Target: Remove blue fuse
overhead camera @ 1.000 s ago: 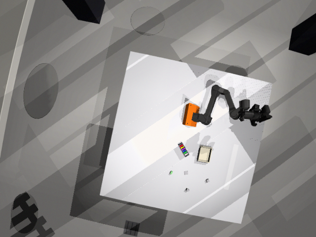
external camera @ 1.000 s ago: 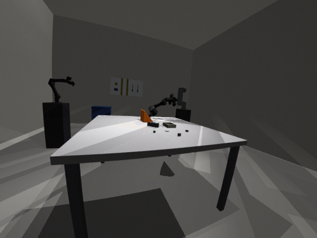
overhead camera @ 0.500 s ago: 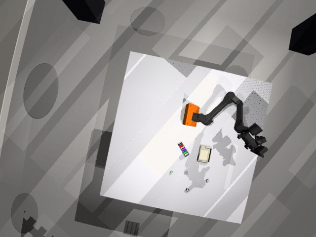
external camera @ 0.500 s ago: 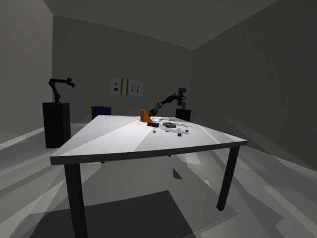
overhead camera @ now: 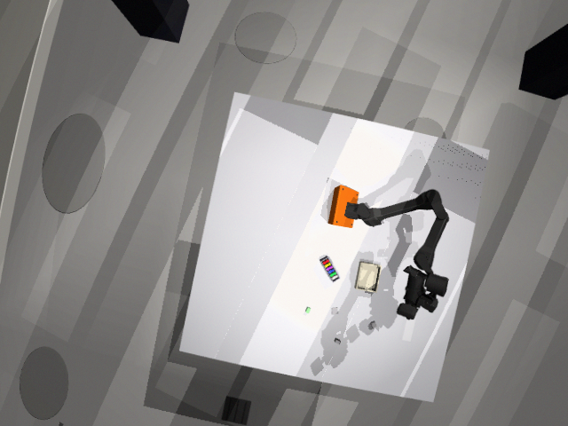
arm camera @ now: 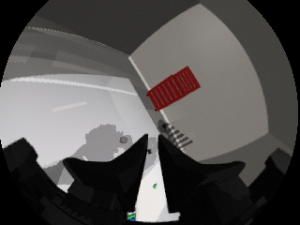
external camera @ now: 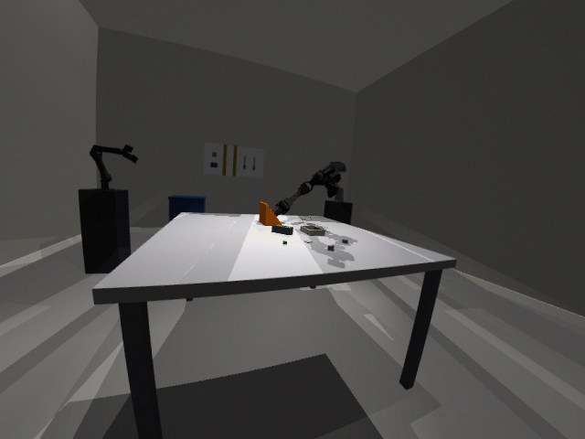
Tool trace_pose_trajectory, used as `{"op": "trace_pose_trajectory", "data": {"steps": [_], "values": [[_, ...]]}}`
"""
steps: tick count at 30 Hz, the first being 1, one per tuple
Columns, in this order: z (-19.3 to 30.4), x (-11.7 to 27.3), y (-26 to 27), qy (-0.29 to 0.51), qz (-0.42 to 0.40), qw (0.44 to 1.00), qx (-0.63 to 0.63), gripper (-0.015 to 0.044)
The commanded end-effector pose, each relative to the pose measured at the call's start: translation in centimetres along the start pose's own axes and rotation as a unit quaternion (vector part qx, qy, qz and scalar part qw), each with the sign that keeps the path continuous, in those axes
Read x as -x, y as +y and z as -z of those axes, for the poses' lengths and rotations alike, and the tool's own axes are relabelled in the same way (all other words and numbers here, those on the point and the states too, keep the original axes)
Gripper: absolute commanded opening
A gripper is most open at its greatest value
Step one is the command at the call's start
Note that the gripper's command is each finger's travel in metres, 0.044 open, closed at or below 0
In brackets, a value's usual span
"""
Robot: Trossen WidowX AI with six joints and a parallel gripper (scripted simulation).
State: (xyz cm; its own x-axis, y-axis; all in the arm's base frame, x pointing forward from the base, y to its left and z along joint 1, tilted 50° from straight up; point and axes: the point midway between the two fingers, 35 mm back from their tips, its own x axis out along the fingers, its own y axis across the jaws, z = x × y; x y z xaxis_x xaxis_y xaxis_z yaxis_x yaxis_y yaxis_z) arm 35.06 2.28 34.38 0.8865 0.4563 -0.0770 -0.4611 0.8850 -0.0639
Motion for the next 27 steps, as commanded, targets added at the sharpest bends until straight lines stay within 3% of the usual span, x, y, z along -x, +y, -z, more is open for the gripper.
{"op": "trace_pose_trajectory", "data": {"steps": [1, 6, 11, 21, 23, 27], "values": [[6.2, -1.9, -2.2, 0.109, 0.0, 0.987, -0.117, 0.006], [14.6, -2.7, -3.9, 0.246, 0.007, 0.93, -0.272, 0.006], [22.2, -1.7, -3.9, 0.368, 0.019, 0.829, -0.42, 0.006], [33.0, 4.3, -0.4, 0.557, 0.046, 0.484, -0.673, 0.006], [33.3, 4.5, -0.1, 0.565, 0.047, 0.458, -0.685, 0.006], [33.3, 4.5, -0.1, 0.565, 0.047, 0.458, -0.685, 0.006]]}}
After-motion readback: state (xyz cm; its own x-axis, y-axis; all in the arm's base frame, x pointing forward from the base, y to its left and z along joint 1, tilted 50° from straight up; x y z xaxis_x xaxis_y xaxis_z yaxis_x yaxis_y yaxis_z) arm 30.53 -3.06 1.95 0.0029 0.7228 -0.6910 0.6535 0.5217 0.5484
